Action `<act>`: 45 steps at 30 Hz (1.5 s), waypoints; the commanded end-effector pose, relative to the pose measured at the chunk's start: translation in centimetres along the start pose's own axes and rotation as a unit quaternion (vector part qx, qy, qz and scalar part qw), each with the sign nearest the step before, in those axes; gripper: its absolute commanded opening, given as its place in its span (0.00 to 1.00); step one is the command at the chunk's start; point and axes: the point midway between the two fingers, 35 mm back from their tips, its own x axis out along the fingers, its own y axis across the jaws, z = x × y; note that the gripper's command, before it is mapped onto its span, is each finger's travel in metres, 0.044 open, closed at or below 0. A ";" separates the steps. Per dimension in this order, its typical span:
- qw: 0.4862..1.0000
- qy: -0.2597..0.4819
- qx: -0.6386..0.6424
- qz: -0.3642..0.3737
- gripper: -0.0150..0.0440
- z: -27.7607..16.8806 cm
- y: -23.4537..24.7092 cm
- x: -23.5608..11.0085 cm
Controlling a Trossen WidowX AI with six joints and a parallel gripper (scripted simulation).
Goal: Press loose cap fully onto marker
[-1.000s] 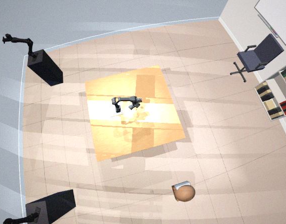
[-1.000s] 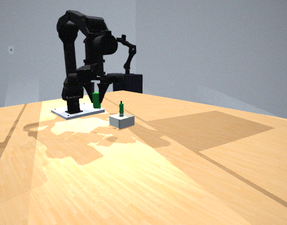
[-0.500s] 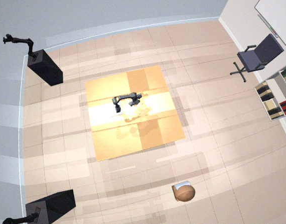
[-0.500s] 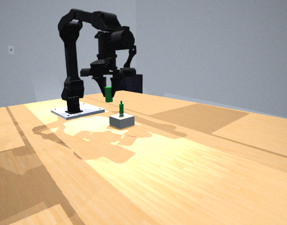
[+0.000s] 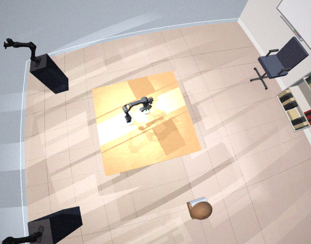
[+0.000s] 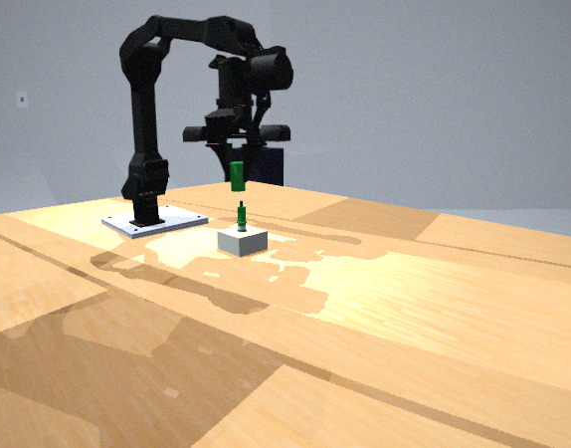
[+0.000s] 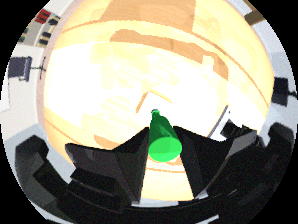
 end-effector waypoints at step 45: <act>1.000 0.005 0.002 -0.005 0.25 -0.6 0.3 6.1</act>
